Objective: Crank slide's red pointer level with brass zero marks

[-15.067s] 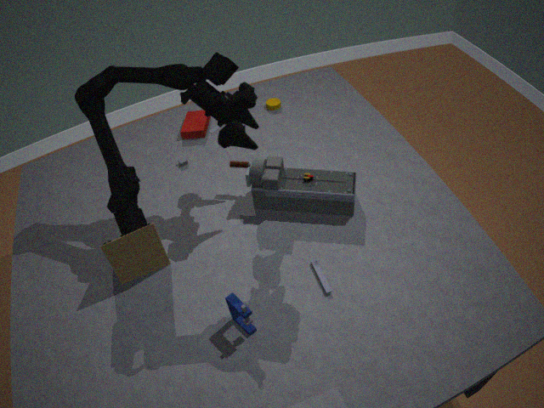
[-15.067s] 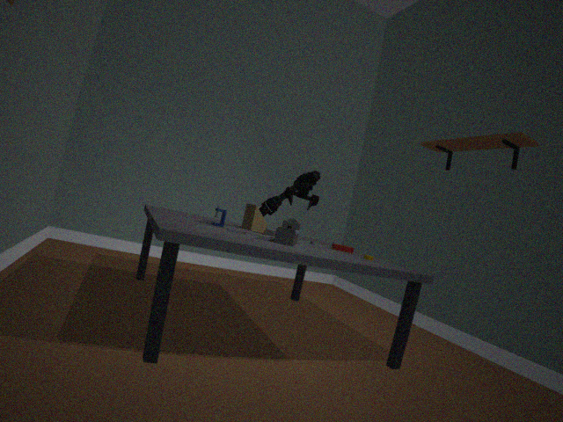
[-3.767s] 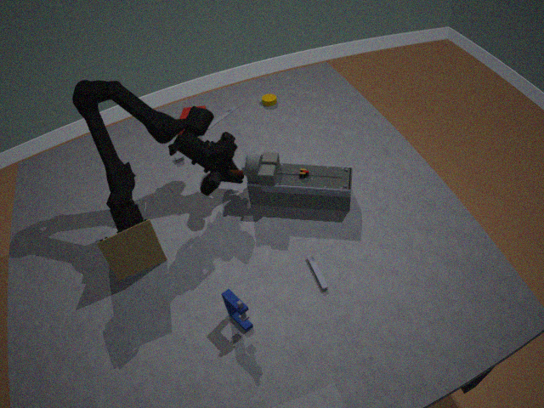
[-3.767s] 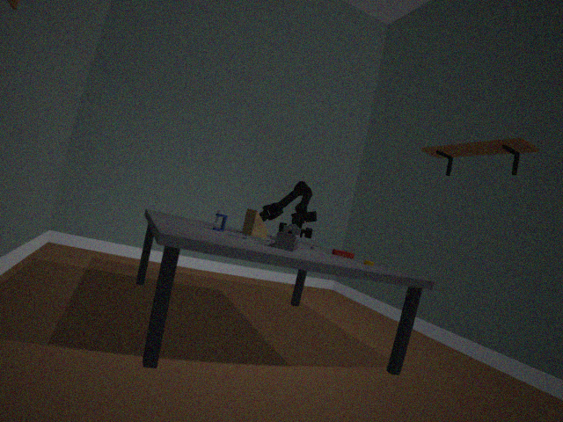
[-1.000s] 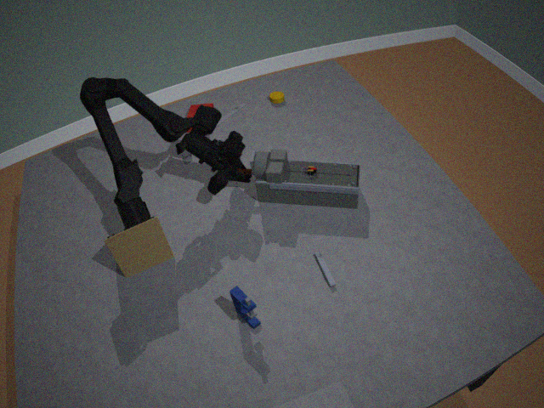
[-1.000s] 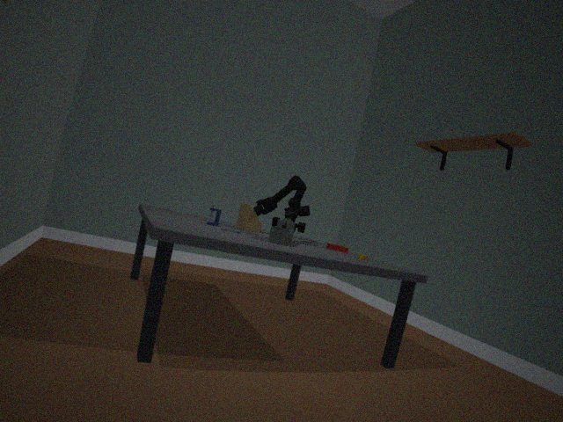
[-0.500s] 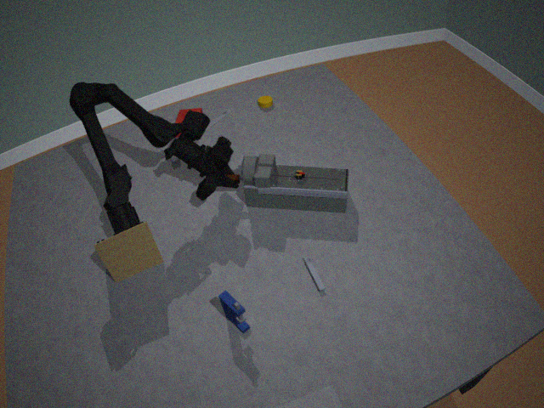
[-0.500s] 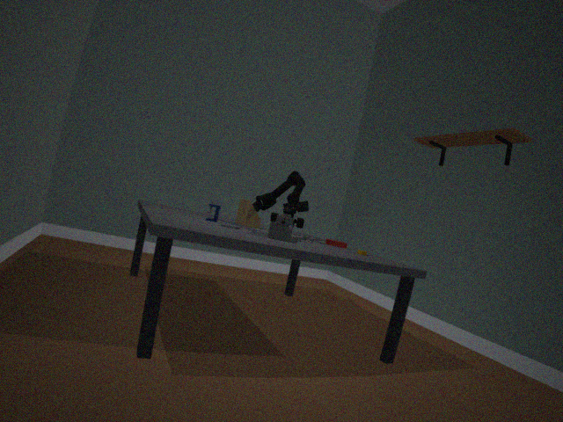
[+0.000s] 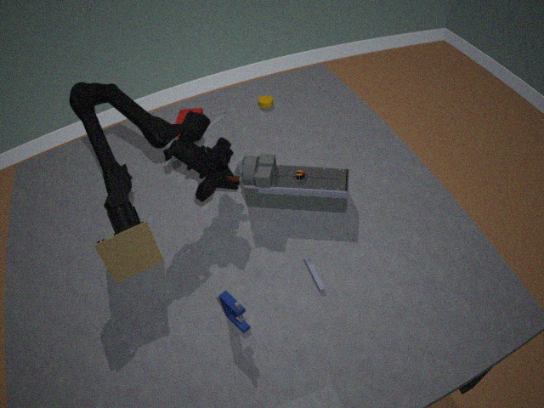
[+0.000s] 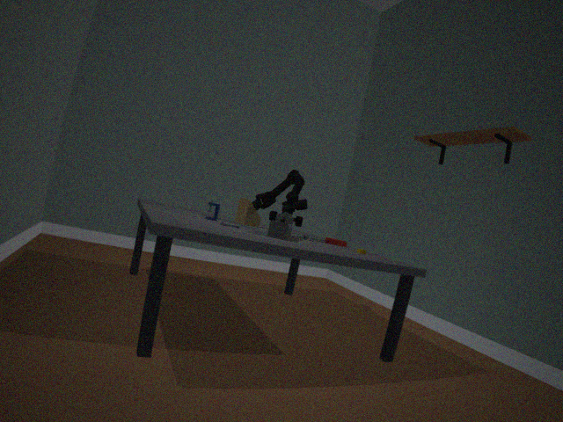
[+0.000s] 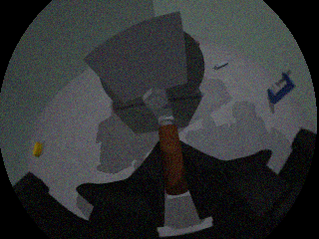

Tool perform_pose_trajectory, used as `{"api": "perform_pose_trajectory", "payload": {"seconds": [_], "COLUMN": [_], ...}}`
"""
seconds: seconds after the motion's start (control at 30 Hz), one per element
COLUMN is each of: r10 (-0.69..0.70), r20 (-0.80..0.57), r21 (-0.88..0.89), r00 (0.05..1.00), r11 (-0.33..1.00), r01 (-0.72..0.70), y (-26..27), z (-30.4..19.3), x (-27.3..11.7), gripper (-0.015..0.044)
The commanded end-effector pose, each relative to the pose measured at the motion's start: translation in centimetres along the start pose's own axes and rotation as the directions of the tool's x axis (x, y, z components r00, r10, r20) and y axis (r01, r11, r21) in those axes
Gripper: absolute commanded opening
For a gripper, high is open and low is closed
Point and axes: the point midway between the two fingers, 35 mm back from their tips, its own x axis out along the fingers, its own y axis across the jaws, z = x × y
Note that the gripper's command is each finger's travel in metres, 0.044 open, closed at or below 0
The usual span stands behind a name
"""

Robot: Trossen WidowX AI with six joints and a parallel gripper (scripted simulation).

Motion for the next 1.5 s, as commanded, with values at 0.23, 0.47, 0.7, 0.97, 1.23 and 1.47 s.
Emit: {"api": "perform_pose_trajectory", "payload": {"seconds": [0.23,0.47,0.7,0.97,1.23,1.47], "r10": [-0.020,-0.021,-0.021,-0.021,-0.021,-0.021], "r20": [0.003,0.003,0.004,0.004,0.004,0.005], "r21": [0.004,0.003,0.003,0.002,0.002,0.002], "r00": [1.000,1.000,1.000,1.000,1.000,1.000], "r11": [1.000,1.000,1.000,1.000,1.000,1.000], "r01": [0.020,0.021,0.021,0.021,0.021,0.021], "y": [-1.4,-2.0,-2.4,-2.4,-1.8,-1.2], "z": [0.4,0.9,1.6,2.6,3.4,3.9], "x": [-0.4,-0.9,-1.6,-2.6,-3.5,-3.9], "gripper": [0.0000,0.0000,0.0000,0.0000,0.0000,0.0000]}}
